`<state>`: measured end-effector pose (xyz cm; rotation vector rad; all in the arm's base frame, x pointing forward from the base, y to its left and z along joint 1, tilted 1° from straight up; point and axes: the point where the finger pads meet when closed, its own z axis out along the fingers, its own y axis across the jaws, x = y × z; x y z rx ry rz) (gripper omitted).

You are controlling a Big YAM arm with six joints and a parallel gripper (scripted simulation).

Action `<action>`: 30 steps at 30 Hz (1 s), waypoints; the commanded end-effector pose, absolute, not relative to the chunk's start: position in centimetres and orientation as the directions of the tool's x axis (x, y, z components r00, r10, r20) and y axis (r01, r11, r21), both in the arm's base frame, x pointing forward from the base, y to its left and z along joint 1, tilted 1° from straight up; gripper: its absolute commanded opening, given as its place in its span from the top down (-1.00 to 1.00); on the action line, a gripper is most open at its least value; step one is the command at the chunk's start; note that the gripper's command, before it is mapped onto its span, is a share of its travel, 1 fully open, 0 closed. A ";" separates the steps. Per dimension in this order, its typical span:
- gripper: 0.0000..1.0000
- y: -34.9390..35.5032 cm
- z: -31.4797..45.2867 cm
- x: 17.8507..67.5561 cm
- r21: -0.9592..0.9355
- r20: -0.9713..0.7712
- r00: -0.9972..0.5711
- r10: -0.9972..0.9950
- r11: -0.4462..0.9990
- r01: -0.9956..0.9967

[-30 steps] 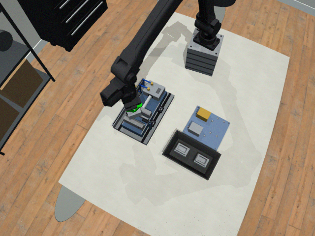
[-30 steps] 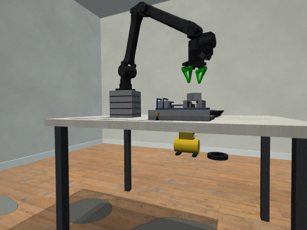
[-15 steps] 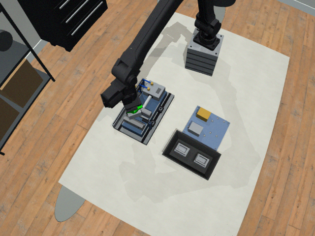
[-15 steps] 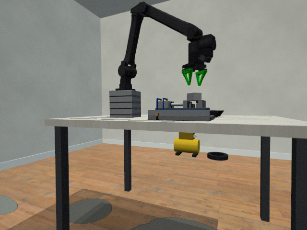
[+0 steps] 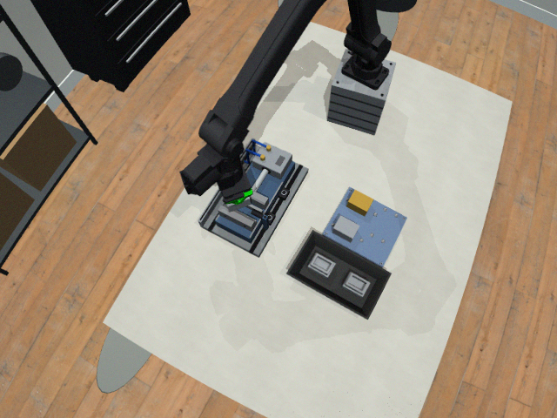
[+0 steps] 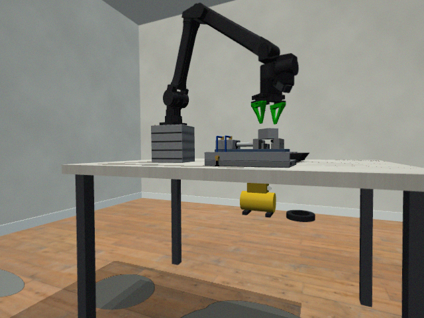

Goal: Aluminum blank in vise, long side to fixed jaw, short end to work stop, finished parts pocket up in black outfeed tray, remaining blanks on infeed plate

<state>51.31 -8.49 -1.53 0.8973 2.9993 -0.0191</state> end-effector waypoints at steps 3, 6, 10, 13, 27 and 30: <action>-0.28 -8.7 -3.4 50.9 -0.017 0.000 -0.825 0.565 0.825 0.565; -0.28 -8.7 -3.7 50.9 -0.017 0.000 -0.825 0.565 0.825 0.565; -0.28 -8.8 -4.0 50.9 -0.017 0.000 -0.825 0.565 0.825 0.565; -0.28 -8.8 -4.0 50.9 -0.017 0.000 -0.825 0.565 0.825 0.565; -0.28 -8.8 -4.2 50.8 -0.018 0.003 -0.825 0.566 0.825 0.565; -0.28 -8.8 -4.2 50.8 -0.018 0.003 -0.825 0.566 0.825 0.565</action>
